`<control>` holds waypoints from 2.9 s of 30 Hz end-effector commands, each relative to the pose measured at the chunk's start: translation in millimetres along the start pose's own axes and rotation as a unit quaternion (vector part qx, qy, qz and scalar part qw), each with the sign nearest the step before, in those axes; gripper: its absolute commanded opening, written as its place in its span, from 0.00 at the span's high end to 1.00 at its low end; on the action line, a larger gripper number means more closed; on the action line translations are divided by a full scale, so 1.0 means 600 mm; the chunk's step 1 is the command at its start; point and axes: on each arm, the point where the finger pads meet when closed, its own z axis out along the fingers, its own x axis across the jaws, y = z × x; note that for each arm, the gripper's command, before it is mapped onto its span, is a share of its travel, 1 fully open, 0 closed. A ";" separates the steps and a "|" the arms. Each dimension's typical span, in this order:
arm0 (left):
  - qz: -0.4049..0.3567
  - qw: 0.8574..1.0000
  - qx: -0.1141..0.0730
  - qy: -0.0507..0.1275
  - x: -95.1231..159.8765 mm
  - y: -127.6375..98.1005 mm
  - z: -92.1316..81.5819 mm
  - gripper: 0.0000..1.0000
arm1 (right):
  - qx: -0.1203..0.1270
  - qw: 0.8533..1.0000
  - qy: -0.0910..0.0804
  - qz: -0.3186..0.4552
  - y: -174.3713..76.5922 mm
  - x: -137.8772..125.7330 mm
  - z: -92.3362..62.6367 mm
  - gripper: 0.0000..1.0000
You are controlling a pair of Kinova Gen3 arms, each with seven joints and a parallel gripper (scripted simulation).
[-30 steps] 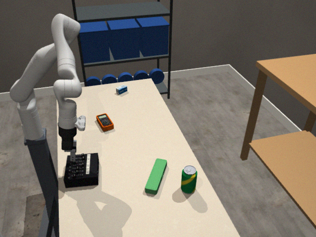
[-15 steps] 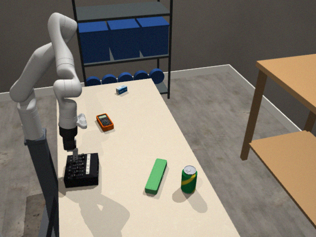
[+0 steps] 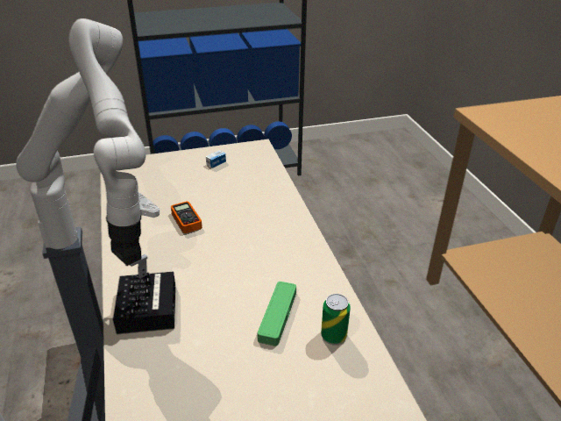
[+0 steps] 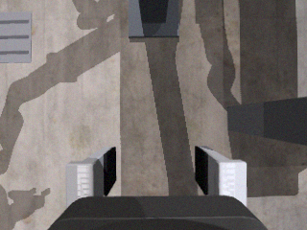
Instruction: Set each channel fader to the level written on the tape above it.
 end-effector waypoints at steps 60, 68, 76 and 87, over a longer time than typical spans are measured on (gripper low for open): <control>-0.491 0.869 0.012 0.055 0.023 0.009 -0.089 0.00 | -0.001 1.000 0.000 0.000 0.001 0.000 -0.001 0.00; -0.475 0.878 0.013 0.053 0.022 0.010 -0.085 0.00 | -0.001 1.000 0.000 0.000 0.001 0.000 -0.001 0.00; -0.409 0.911 0.016 0.043 0.015 0.013 -0.069 0.00 | -0.001 1.000 0.000 0.000 0.001 0.000 -0.001 0.00; -0.265 0.964 0.016 0.025 0.003 0.021 -0.039 0.00 | -0.001 1.000 0.000 0.000 0.001 0.000 -0.001 0.00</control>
